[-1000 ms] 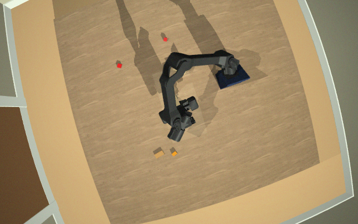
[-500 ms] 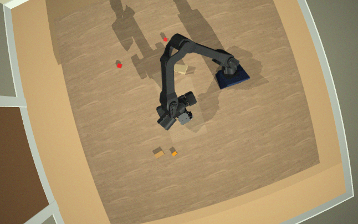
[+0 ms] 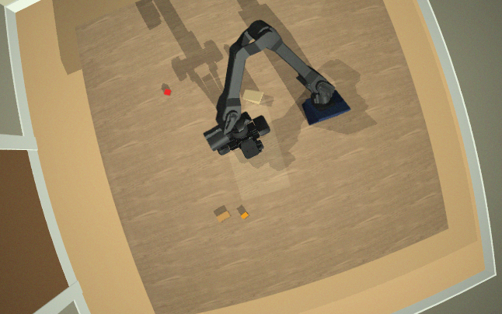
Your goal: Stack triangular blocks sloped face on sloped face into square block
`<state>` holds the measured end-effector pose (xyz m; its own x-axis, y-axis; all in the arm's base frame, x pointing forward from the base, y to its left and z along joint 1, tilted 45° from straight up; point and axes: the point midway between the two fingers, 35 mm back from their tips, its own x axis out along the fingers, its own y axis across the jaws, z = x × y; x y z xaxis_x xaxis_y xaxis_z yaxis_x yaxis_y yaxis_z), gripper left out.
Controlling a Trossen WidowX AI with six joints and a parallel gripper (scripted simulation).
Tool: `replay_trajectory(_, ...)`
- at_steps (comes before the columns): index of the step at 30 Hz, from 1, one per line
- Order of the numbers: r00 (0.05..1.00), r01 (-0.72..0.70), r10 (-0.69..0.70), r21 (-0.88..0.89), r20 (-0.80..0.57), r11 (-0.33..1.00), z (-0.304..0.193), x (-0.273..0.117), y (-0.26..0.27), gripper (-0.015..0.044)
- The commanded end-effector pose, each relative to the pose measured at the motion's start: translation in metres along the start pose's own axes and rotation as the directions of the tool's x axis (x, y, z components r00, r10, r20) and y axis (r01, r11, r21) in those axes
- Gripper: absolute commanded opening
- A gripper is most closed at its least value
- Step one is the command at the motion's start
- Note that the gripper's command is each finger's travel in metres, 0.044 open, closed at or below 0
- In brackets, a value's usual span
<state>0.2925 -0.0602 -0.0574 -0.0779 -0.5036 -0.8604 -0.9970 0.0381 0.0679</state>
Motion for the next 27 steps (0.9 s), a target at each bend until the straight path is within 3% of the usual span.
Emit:
replay_trajectory(1,0.996,0.009,-0.009,0.002,0.09,1.0,-0.006,-0.004,0.0,0.0)
replay_trajectory(11,0.94,0.01,-0.01,0.002,0.342,1.0,-0.024,-0.01,0.001,0.0)
replay_trajectory(21,0.821,0.011,-0.01,0.003,0.571,1.0,-0.043,-0.01,0.001,0.0)
replay_trajectory(22,0.855,0.003,-0.003,0.0,0.518,1.0,-0.038,-0.009,0.003,0.0026)
replay_trajectory(27,0.855,0.003,-0.003,0.0,0.518,1.0,-0.038,-0.009,0.003,0.0157)
